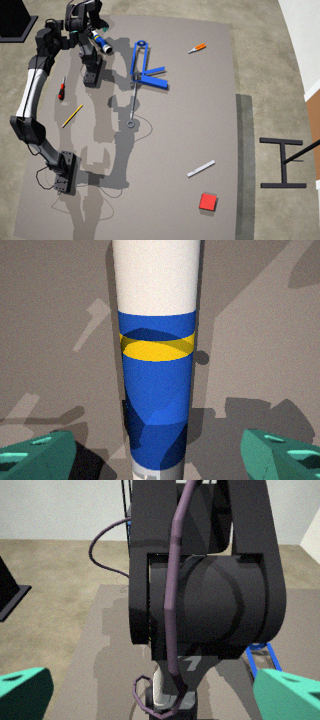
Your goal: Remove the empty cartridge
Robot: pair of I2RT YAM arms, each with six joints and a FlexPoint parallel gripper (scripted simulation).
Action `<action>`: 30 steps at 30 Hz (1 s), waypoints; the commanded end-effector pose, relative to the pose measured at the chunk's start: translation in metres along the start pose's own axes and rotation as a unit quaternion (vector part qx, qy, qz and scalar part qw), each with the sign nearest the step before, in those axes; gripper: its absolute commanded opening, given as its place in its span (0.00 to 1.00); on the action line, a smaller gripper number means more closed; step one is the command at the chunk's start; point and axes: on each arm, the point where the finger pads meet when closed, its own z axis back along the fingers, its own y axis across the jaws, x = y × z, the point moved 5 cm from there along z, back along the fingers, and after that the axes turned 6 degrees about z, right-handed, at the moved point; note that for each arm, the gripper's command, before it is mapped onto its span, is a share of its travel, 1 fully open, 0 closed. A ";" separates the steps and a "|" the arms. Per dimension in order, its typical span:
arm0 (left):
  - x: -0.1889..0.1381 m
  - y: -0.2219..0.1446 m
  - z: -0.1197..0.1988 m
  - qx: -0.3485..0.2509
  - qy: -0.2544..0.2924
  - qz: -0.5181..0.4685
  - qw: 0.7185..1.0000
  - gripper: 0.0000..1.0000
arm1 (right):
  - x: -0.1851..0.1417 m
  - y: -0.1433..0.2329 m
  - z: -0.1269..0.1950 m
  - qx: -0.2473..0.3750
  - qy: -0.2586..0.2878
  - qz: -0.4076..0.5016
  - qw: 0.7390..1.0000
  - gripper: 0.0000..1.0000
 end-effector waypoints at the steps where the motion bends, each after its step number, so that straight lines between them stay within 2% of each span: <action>1: 0.001 -0.001 0.003 -0.002 0.002 0.003 1.000 0.86 | 0.014 -0.001 0.006 -0.005 0.026 0.006 1.000 1.00; 11: 0.001 -0.001 0.004 -0.002 -0.002 0.002 1.000 0.86 | 0.032 -0.002 0.009 -0.008 0.021 0.002 1.000 1.00; 15: 0.001 -0.001 0.004 -0.002 -0.002 0.002 1.000 0.86 | 0.044 -0.003 0.017 -0.008 0.000 0.002 1.000 1.00; 30: 0.001 -0.001 0.004 -0.002 -0.001 0.002 1.000 0.86 | 0.043 -0.003 0.017 -0.008 0.001 0.002 1.000 1.00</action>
